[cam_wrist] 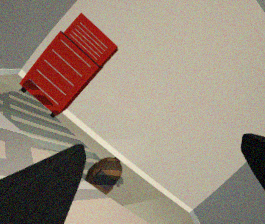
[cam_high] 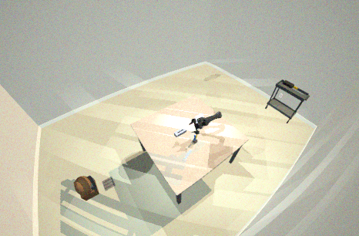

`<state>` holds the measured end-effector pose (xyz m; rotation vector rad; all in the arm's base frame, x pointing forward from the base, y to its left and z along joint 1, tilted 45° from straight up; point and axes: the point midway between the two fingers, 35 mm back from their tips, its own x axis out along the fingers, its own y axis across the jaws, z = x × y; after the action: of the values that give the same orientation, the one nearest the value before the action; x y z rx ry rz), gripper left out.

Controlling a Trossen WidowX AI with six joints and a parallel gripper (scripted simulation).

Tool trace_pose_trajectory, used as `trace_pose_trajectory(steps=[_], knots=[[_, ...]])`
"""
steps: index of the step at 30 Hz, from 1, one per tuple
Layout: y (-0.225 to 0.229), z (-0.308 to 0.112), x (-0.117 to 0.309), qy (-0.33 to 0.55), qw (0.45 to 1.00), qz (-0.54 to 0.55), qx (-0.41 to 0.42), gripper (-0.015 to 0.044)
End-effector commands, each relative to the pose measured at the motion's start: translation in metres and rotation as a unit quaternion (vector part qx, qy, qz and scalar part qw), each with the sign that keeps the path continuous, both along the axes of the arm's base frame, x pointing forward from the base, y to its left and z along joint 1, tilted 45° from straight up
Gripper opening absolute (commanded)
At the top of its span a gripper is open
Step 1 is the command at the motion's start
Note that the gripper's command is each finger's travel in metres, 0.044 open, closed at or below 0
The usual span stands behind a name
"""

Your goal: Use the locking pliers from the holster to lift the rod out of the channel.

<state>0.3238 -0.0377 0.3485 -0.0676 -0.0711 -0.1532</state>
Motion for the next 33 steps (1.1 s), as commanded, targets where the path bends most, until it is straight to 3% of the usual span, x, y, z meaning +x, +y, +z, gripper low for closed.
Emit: trace_pose_trajectory(steps=[1,7,10,14,20,27,29,33], knots=[[0.038,-0.026,-0.008,0.011,0.996,0.077,0.032,0.044],[0.037,-0.029,-0.006,0.019,0.996,0.078,0.035,0.044],[0.029,-0.08,0.013,0.133,0.984,0.079,0.09,0.044],[0.013,-0.164,0.018,0.315,0.923,0.059,0.213,0.044],[0.001,-0.259,-0.021,0.526,0.727,-0.019,0.44,0.044],[0.007,-0.295,-0.078,0.626,0.364,-0.149,0.673,0.044],[0.008,-0.294,-0.082,0.627,0.323,-0.162,0.69,0.044],[0.008,-0.294,-0.082,0.627,0.323,-0.162,0.69,0.044]])
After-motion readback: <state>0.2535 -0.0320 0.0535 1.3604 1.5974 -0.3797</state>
